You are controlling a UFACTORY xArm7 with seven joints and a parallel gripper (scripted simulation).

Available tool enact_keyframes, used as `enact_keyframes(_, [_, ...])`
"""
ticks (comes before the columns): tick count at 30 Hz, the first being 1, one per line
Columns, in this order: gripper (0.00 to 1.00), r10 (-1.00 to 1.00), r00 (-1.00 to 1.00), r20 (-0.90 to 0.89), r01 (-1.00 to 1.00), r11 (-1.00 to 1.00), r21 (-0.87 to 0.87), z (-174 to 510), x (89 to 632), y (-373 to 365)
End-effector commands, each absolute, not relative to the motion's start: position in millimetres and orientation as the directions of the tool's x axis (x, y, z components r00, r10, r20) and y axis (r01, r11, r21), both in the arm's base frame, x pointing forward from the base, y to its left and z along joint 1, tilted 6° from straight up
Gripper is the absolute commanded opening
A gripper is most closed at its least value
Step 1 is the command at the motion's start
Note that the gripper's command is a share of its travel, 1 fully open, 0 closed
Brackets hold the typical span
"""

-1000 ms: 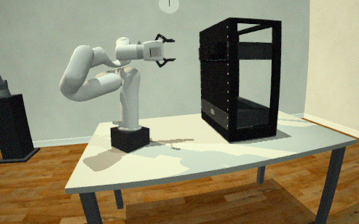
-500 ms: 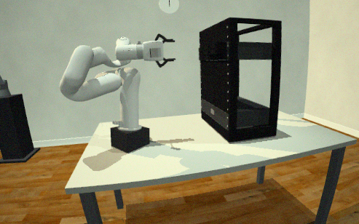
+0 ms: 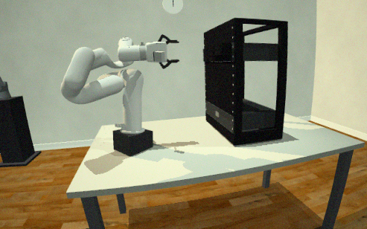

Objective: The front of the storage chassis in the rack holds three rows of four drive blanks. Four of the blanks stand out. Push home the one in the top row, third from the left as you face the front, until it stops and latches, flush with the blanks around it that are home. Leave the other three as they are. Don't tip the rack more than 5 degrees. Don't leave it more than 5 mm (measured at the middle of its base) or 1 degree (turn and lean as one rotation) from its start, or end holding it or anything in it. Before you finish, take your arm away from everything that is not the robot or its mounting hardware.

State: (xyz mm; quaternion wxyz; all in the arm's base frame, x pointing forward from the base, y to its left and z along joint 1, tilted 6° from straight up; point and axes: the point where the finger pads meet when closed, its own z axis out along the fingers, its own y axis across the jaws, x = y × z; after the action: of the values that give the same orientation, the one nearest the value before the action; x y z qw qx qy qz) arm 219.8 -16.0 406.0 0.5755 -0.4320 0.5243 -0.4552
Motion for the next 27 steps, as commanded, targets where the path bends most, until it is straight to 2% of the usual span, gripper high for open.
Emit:
enact_keyframes(1, [1.00,-0.959,0.041,-0.281,0.070,0.284,-0.956,406.9,219.4,-15.9])
enact_keyframes(12, [1.00,-0.892,0.052,-0.450,0.061,0.453,-0.890,406.8,219.2,-15.9])
enact_keyframes(27, [1.00,-0.677,0.070,-0.733,0.039,0.736,-0.676,406.6,218.6,-16.1])
